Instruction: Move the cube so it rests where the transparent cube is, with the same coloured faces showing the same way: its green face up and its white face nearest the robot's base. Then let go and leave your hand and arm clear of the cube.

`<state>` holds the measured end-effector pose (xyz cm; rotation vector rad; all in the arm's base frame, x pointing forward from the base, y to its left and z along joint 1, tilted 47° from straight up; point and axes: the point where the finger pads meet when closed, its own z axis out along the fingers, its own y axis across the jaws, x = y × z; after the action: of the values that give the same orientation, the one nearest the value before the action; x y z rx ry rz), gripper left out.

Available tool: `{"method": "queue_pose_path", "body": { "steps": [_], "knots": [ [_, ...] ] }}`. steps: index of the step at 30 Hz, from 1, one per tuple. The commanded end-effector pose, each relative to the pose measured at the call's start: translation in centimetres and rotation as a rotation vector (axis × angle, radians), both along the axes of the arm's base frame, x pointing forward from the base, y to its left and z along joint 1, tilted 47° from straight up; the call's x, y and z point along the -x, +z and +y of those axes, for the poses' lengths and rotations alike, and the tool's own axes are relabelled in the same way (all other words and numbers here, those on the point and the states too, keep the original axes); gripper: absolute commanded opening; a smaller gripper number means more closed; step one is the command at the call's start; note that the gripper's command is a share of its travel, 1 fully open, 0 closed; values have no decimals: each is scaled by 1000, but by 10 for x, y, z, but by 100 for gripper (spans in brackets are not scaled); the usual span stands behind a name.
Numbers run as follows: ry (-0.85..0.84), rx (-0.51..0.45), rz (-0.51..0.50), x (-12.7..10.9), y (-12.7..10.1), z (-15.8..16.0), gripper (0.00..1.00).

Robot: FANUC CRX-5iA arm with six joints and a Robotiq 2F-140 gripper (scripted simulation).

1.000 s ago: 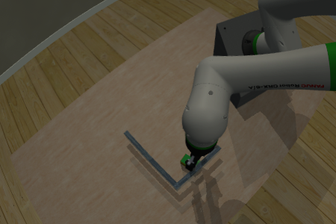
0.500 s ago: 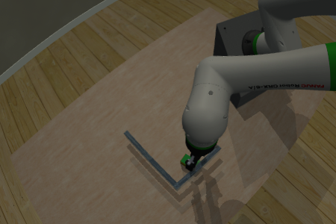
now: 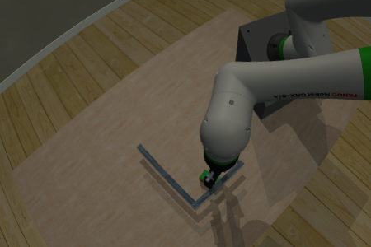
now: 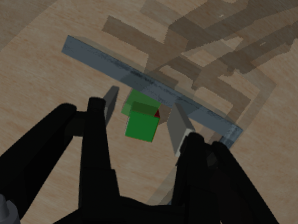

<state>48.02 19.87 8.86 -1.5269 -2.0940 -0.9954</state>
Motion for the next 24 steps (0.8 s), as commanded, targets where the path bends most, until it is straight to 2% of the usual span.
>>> {"method": "queue_pose_path", "body": {
  "steps": [1,7,24],
  "knots": [
    [-1,0,0,-7,-9,-5,41],
    [-1,0,0,-21,-28,-17,41],
    [-1,0,0,-21,-28,-17,41]
  ]
}}
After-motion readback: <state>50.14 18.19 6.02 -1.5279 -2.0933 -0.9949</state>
